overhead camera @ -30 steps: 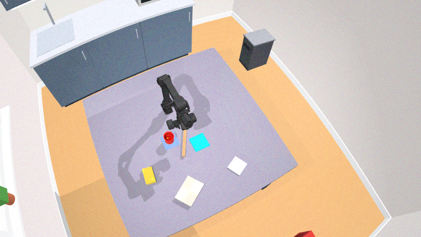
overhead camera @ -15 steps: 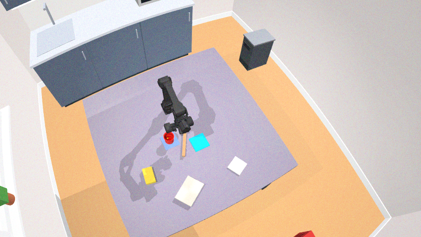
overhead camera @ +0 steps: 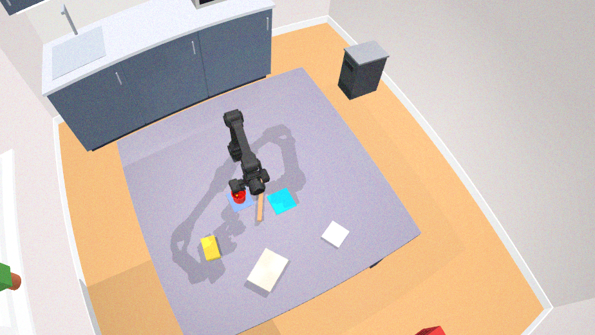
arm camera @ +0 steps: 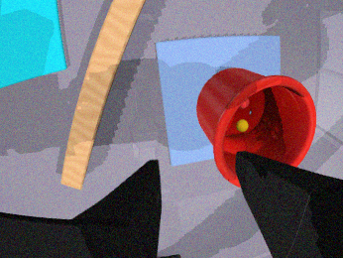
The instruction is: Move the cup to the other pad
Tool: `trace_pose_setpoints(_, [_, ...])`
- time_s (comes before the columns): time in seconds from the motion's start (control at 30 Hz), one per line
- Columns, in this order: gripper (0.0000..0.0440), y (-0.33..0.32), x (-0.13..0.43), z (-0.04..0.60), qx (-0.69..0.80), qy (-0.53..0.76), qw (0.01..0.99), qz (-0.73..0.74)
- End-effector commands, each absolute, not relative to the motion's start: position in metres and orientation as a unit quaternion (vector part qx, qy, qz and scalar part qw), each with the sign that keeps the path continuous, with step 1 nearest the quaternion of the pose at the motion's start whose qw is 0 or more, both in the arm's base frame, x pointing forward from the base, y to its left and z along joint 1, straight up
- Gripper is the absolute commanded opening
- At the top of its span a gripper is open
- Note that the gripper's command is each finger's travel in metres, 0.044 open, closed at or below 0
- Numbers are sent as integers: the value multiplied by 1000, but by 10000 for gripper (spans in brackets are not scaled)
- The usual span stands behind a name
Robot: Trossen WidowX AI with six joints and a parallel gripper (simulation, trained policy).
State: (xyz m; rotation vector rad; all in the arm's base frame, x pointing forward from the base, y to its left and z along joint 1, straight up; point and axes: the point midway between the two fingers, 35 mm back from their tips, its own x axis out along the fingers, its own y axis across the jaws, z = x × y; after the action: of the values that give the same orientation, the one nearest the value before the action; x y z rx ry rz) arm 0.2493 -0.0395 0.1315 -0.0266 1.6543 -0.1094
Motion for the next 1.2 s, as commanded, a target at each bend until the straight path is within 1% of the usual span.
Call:
trace_pose_setpoints(0.0, [178,-45,247,120,-19,743,667,-42])
trace_pose_setpoints(0.67, [186,-59,239,63,-70,761,644,39])
trace_pose_setpoints(0.7, [176,-59,239,61,-74,760,644,46])
trace_pose_setpoints(0.73, [155,-59,238,58,-79,760,643,52])
trace_pose_setpoints(0.93, [8,-62,238,50,-110,756,639,89])
trace_pose_setpoints(0.97, [0,-63,238,50,-114,755,638,94])
trace_pose_setpoints(1.17, [0,-64,244,55,-136,743,644,122])
